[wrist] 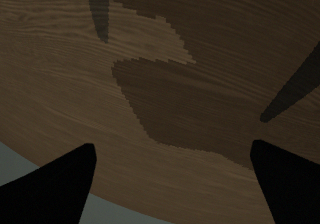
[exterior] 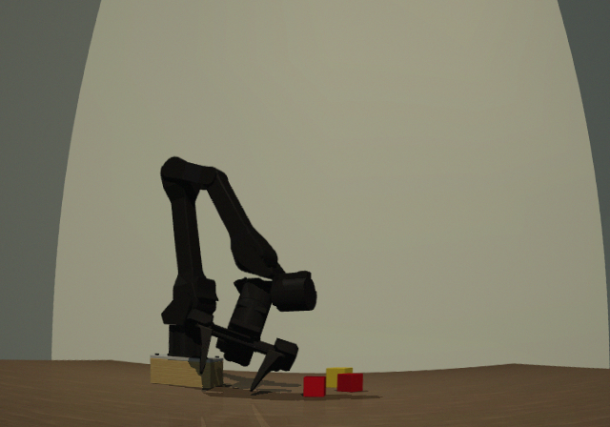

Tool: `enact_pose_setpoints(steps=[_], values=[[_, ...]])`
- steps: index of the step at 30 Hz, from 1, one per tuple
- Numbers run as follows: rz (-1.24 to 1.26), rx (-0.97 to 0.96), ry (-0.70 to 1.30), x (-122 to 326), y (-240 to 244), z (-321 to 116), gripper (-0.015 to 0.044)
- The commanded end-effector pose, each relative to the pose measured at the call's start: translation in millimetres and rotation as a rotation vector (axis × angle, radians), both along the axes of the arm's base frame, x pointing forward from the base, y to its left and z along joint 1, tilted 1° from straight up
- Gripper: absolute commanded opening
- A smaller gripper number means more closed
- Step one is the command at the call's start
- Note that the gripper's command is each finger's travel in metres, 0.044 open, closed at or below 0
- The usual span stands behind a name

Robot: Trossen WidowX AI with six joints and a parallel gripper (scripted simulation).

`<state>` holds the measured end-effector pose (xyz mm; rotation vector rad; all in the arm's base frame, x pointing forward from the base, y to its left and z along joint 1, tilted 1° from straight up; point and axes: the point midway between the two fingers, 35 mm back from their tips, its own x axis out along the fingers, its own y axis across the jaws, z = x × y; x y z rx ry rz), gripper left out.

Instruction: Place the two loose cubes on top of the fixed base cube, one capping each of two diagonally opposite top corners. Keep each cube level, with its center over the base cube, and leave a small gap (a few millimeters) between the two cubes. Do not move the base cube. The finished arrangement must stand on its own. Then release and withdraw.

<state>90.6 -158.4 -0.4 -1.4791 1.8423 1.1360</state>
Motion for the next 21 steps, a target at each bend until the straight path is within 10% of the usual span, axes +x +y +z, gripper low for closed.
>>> enact_pose_setpoints(steps=[1,5,21], values=[[-0.001,0.003,-0.002,1,0,0,0.0374],[-0.029,0.054,-0.051,18,-3,9,0.0269],[-0.176,0.312,-0.272,94,-7,65,0.0265]])
